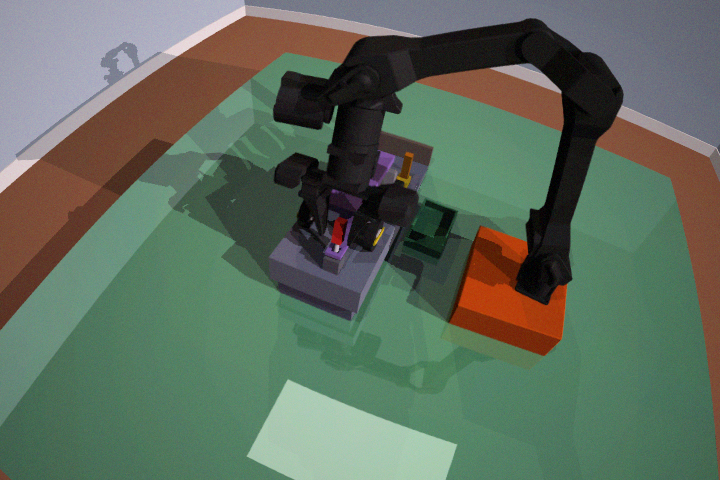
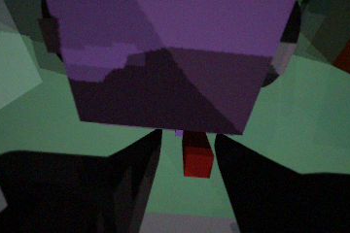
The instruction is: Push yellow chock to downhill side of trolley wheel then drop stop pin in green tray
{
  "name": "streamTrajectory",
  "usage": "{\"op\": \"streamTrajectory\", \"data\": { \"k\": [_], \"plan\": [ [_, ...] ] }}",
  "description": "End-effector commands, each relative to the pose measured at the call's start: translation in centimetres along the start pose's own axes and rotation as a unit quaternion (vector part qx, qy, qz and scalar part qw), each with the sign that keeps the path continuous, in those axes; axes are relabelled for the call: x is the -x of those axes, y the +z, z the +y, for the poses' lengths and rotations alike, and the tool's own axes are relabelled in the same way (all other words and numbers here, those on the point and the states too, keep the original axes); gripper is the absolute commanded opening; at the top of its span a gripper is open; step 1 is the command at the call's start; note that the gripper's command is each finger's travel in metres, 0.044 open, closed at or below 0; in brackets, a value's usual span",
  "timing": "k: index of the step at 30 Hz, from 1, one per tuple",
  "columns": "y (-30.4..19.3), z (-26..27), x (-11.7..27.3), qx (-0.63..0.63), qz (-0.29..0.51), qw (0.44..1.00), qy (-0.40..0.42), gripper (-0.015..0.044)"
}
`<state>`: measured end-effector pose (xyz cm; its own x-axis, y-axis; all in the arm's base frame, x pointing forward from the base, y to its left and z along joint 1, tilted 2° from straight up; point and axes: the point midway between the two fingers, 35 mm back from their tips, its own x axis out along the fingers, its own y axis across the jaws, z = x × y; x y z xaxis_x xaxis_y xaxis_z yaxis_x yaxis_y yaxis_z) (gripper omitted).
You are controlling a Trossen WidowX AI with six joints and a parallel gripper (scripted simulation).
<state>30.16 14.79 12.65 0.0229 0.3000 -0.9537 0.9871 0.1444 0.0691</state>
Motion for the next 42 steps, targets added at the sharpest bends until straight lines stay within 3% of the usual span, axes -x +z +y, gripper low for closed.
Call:
{"op": "streamTrajectory", "data": {
  "k": [1, 4, 8, 18, 42],
  "plan": [
    [0.1, -0.3, -0.7, -0.003, 0.000, 1.000, -0.003, 0.0190],
    [0.1, -0.3, -0.8, -0.003, 0.000, 1.000, -0.003, 0.0190],
    [0.0, -0.1, -0.4, 0.000, 0.000, 1.000, -0.001, 0.0085],
    [0.0, -0.1, -0.4, 0.000, 0.000, 1.000, -0.001, 0.0000],
    [-0.2, -0.4, 1.4, -0.003, -0.001, 1.000, -0.003, 0.0000]
  ]
}}
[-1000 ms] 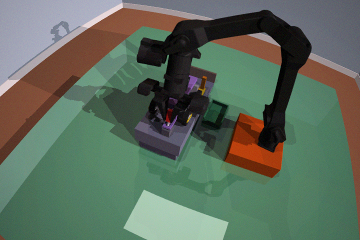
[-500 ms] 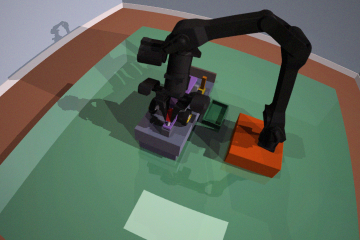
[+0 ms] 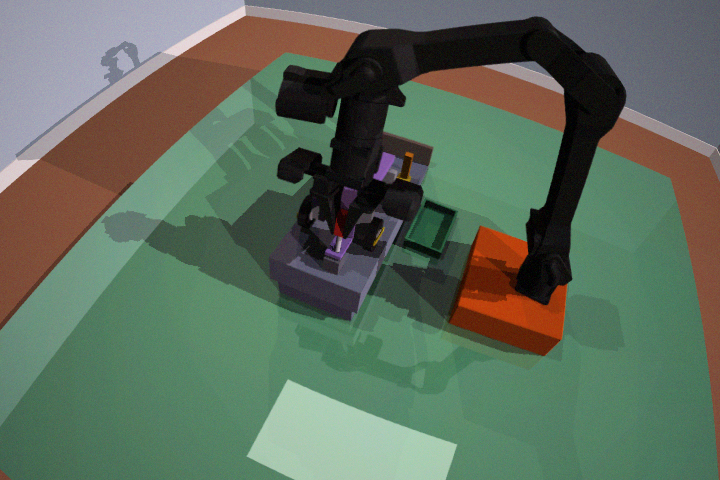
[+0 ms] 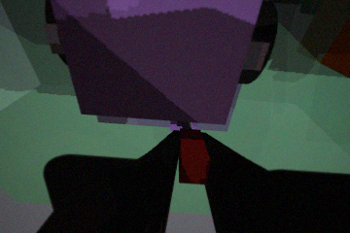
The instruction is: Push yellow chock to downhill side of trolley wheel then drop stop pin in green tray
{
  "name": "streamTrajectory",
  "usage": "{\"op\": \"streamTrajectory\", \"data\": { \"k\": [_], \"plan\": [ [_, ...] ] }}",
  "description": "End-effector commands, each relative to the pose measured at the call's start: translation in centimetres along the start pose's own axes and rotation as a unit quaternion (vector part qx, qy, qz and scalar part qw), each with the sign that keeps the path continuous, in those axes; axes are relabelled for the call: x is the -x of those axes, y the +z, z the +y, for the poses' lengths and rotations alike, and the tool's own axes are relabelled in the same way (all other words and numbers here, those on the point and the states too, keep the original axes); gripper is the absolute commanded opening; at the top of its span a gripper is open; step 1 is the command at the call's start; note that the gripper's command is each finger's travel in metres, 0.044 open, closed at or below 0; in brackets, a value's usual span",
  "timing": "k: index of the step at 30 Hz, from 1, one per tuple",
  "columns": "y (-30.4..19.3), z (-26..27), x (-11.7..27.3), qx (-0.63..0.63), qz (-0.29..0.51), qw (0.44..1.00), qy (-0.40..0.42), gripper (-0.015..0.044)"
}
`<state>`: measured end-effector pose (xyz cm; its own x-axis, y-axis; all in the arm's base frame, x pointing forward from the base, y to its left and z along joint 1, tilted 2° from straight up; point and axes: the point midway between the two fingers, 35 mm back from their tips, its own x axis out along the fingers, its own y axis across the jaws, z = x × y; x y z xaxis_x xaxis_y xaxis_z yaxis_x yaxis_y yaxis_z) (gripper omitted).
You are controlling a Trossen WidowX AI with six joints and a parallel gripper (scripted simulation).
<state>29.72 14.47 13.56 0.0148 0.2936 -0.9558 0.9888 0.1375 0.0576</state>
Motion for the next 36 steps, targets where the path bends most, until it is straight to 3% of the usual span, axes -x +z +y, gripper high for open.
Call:
{"op": "streamTrajectory", "data": {
  "k": [1, 36],
  "plan": [
    [-0.1, 0.0, 0.5, 0.002, 0.002, 1.000, 0.001, 0.0000],
    [-0.6, 0.1, 2.8, 0.002, 0.002, 1.000, 0.001, 0.0000]
  ]
}}
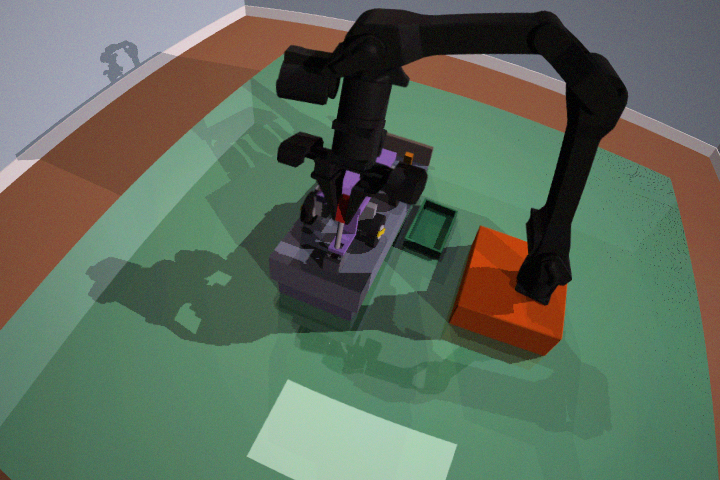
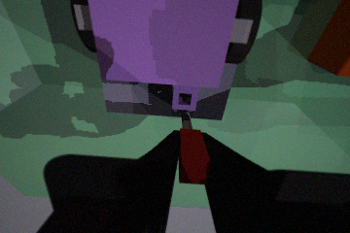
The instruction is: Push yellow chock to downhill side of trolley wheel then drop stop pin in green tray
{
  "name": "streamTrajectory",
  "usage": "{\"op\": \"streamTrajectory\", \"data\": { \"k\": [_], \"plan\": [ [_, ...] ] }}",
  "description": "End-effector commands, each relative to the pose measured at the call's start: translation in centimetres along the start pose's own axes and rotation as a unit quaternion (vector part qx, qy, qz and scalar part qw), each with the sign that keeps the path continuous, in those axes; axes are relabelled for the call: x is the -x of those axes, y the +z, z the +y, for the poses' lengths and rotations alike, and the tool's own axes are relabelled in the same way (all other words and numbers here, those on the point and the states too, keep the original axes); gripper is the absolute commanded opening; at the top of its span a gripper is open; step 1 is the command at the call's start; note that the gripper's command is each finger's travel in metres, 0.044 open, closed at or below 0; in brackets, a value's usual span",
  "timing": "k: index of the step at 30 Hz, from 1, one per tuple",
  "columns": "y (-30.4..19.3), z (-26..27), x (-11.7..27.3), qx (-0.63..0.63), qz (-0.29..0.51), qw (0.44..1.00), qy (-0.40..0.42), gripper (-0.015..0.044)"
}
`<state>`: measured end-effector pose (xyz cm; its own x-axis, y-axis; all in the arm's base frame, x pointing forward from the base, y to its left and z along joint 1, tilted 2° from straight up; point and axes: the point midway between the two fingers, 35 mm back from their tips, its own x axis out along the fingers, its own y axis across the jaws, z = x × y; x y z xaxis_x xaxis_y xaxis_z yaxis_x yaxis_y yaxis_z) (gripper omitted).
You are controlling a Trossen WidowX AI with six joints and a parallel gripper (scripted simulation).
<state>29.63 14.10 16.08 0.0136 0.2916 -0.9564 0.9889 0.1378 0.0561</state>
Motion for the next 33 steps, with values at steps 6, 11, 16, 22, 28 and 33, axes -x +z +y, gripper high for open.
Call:
{"op": "streamTrajectory", "data": {
  "k": [6, 11, 16, 22, 28, 33],
  "plan": [
    [-1.1, 0.1, 0.2, 0.002, 0.003, 1.000, 0.002, 0.0000],
    [-1.8, 0.1, 0.1, 0.002, 0.004, 1.000, 0.002, 0.0000],
    [-2.6, 0.1, 0.0, 0.002, 0.004, 1.000, 0.002, 0.0000],
    [-3.2, 0.0, 0.0, 0.002, 0.005, 1.000, 0.002, 0.0000],
    [-3.2, -1.9, -0.1, 0.002, 0.005, 1.000, 0.001, 0.0000],
    [-3.2, -3.7, -0.1, 0.002, 0.005, 1.000, 0.000, 0.0000]
  ]
}}
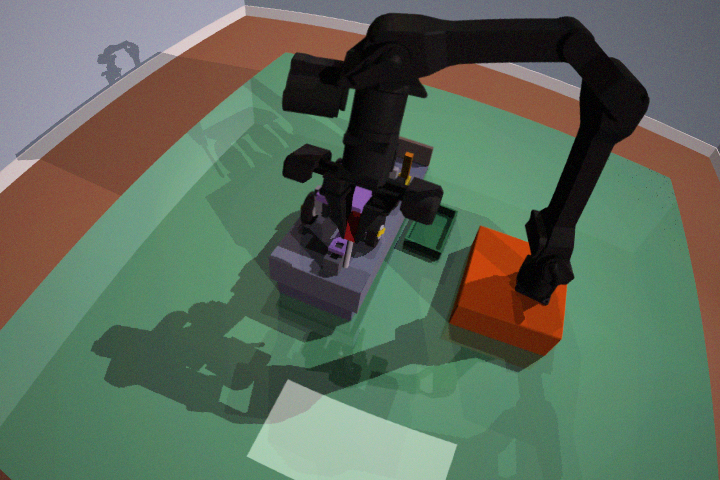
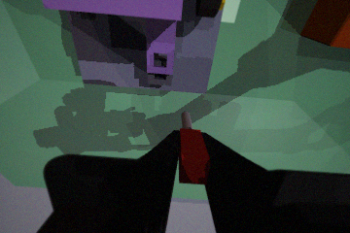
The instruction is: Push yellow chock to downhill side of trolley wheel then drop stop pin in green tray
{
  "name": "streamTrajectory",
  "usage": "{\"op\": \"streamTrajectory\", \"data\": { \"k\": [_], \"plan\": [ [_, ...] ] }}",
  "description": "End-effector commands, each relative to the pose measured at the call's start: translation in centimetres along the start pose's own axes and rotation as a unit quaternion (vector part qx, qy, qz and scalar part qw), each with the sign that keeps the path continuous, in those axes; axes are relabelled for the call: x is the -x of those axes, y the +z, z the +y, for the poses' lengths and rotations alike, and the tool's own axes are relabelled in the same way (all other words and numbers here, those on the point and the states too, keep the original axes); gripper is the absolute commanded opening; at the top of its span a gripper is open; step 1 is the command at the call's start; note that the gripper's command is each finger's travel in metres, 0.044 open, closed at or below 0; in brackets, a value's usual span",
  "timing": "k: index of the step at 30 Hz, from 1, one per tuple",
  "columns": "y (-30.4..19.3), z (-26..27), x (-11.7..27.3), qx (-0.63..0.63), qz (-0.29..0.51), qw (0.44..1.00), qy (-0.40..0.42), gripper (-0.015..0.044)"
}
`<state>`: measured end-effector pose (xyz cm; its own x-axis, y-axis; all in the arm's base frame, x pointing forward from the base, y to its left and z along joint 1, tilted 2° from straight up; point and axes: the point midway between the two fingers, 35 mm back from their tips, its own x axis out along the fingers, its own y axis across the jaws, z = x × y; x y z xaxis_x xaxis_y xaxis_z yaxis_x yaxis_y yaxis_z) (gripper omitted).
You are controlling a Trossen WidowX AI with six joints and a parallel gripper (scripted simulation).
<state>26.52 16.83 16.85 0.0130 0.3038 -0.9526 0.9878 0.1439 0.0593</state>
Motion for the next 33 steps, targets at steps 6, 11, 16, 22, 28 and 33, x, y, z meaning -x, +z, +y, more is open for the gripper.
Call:
{"op": "streamTrajectory", "data": {
  "k": [6, 11, 16, 22, 28, 33],
  "plan": [
    [-0.1, -3.1, -0.2, -0.002, -0.002, 1.000, -0.002, 0.0000],
    [-0.1, -4.8, -0.3, -0.002, -0.002, 1.000, -0.002, 0.0000],
    [0.0, -5.7, -0.4, -0.002, -0.002, 1.000, -0.003, 0.0000],
    [1.2, -5.5, -0.2, -0.002, -0.002, 1.000, -0.003, 0.0000],
    [3.4, -5.4, 0.1, -0.002, -0.004, 1.000, -0.003, 0.0000],
    [5.1, -5.3, 0.4, -0.002, -0.005, 1.000, -0.003, 0.0000]
  ]
}}
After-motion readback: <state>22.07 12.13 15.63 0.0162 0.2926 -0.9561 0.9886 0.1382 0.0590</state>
